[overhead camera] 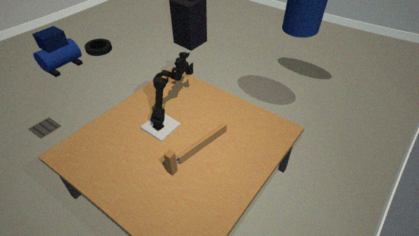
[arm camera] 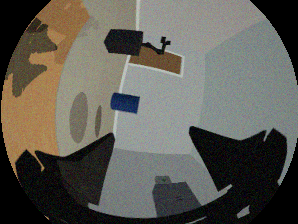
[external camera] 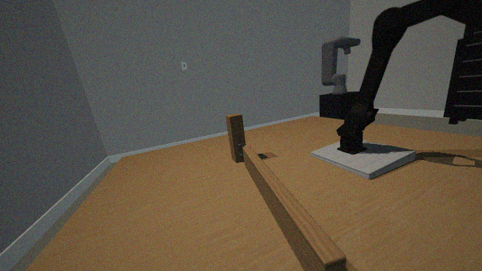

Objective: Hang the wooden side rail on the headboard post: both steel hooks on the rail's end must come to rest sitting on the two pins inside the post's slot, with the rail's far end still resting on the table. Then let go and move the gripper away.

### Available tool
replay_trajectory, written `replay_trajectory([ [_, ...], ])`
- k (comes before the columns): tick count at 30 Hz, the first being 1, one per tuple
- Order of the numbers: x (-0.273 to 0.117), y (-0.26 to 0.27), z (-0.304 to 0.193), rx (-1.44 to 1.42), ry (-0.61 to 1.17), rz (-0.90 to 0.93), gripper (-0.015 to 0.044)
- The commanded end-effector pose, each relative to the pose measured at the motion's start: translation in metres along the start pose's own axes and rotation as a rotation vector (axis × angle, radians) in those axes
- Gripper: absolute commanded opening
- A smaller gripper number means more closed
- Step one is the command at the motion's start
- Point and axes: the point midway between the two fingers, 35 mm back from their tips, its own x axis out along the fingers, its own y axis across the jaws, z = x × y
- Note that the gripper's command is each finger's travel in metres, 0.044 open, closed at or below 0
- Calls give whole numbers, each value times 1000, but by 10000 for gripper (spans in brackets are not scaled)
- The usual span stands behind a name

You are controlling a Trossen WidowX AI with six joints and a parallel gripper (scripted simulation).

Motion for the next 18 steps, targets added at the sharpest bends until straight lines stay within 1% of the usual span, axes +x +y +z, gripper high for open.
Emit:
replay_trajectory([
  [1, -20, 14, -60, 89, 99, 38, 440],
  [5, -50, 33, -124, 188, 222, 76, 440],
  [9, -88, 50, -180, 287, 349, 101, 440],
  [14, -147, 70, -240, 426, 520, 112, 440],
  [18, -200, 84, -278, 536, 660, 102, 440],
])
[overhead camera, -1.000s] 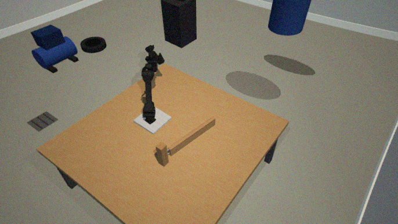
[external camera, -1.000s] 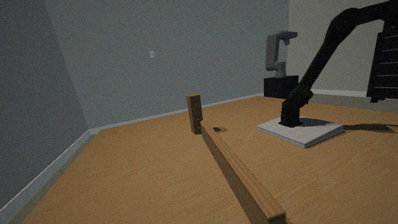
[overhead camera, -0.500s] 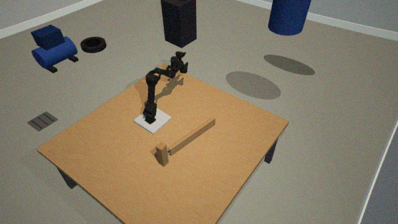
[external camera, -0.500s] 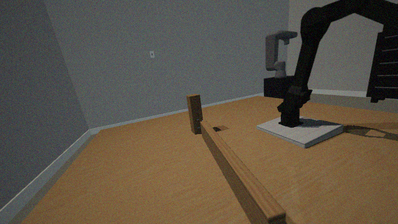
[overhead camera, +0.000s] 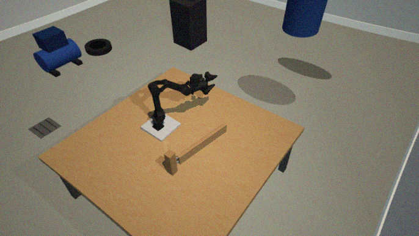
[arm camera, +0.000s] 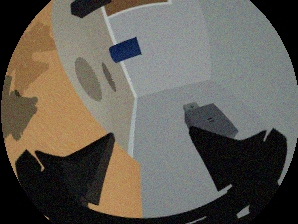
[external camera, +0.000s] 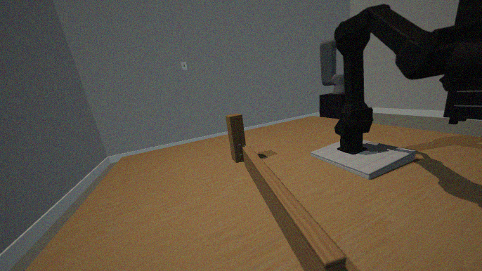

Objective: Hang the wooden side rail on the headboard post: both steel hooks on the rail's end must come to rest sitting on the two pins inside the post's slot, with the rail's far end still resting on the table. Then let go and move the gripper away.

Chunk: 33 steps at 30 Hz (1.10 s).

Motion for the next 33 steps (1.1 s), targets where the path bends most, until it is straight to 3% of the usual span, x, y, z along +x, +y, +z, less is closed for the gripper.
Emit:
replay_trajectory([
  [1, -24, -5, -52, 114, 111, -10, 440],
  [10, -115, -4, -174, 417, 429, -98, 440],
  [17, -214, 9, -241, 657, 695, -252, 440],
  [25, -332, 40, -273, 913, 973, -521, 440],
  [33, -434, 83, -267, 1125, 1195, -884, 440],
])
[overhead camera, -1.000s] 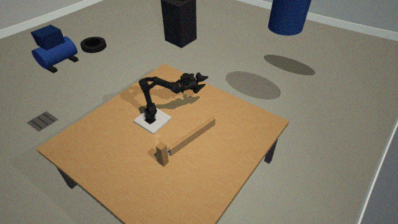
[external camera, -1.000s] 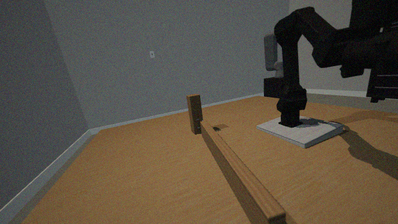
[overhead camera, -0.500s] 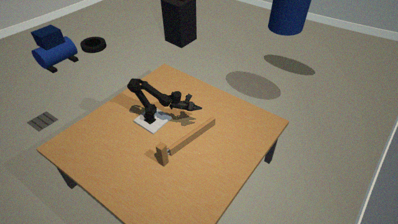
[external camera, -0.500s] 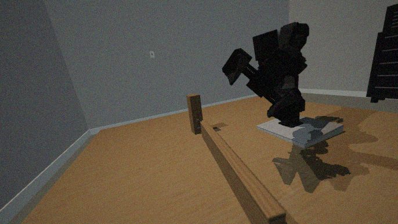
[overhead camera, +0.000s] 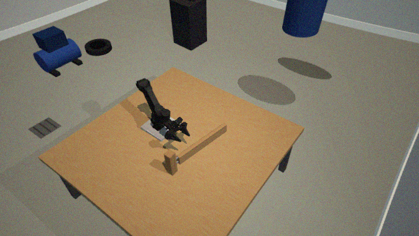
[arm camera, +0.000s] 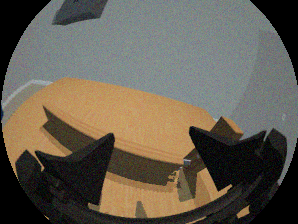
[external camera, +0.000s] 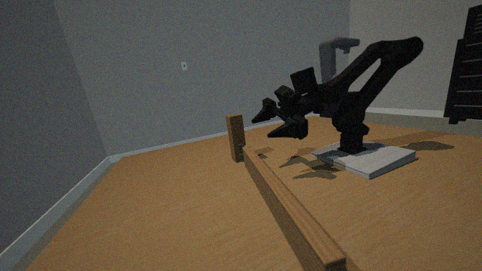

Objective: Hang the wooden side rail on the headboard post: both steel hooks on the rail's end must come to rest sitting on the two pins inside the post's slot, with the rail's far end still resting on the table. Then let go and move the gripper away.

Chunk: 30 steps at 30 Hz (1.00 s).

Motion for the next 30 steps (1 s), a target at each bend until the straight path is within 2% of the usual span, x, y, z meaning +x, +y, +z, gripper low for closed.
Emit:
replay_trajectory([
  [1, -19, -27, -33, 153, 54, -128, 440],
  [5, -42, -50, -67, 312, 96, -277, 440],
  [9, -54, -59, -84, 389, 108, -351, 440],
  [30, -54, -59, -84, 401, 113, -356, 440],
])
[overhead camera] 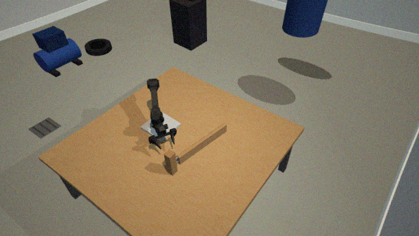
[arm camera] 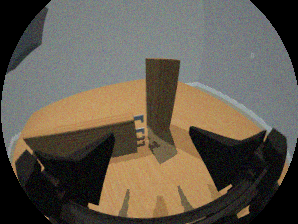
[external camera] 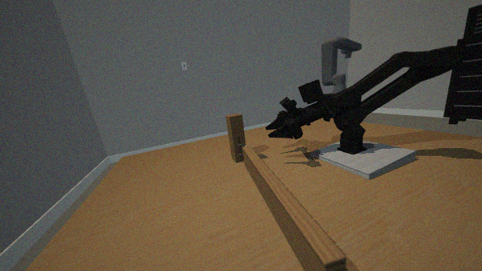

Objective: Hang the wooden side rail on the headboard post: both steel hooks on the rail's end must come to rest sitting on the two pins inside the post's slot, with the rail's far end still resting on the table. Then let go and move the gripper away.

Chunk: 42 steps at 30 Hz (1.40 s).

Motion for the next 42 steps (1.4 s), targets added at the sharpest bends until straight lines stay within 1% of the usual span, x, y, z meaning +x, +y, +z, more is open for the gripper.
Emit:
replay_trajectory([
  [1, 3, 1, 1, 36, 27, -7, 440],
  [6, 19, 9, 12, 217, 207, -118, 440],
  [10, 27, 21, 23, 293, 312, -245, 440],
  [13, 30, 33, 36, 309, 348, -351, 440],
  [17, 29, 50, 56, 294, 334, -460, 440],
  [39, 29, 51, 57, 293, 332, -465, 440],
  [40, 30, 52, 58, 277, 342, -461, 440],
  [42, 34, 56, 60, 153, 414, -421, 440],
])
